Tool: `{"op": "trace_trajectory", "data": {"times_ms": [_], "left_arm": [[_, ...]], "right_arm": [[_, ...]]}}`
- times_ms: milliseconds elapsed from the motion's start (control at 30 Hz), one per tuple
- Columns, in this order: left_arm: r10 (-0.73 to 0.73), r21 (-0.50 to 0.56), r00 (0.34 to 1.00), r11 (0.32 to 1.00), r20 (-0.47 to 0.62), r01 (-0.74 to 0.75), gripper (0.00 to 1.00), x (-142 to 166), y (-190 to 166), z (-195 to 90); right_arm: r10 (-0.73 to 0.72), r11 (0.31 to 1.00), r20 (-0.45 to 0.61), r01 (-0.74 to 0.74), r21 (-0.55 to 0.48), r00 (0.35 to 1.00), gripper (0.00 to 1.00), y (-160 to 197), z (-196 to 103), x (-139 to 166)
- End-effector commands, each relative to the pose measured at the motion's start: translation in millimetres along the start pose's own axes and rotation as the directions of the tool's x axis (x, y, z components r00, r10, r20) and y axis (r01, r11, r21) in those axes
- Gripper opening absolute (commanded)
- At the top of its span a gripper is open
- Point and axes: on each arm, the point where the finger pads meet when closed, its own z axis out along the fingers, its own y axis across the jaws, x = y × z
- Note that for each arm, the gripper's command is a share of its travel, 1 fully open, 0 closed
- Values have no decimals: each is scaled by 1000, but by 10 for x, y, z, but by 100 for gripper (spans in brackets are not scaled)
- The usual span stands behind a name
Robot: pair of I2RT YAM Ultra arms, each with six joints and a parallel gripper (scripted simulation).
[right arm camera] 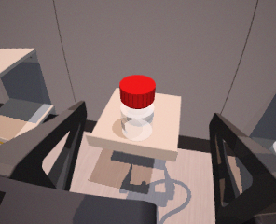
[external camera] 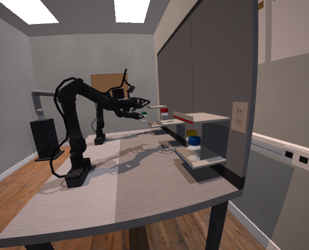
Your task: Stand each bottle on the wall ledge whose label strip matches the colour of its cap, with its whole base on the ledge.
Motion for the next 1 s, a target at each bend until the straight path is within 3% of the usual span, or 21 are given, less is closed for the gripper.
{"op": "trace_trajectory", "data": {"times_ms": [0, 933, 967], "left_arm": [[22, 2, 997, 1000, 80, -22, 50, -240, 29, -106], [31, 6, 993, 999, 116, -32, 50, -320, 10, -288], [31, 6, 993, 999, 116, -32, 50, -320, 10, -288]], "right_arm": [[17, 1000, 35, -18, 8, 999, 100, -3, 15, -159], [17, 1000, 35, -18, 8, 999, 100, -3, 15, -159], [20, 1000, 53, -20, 2, 998, 89, 8, 13, -204]]}}
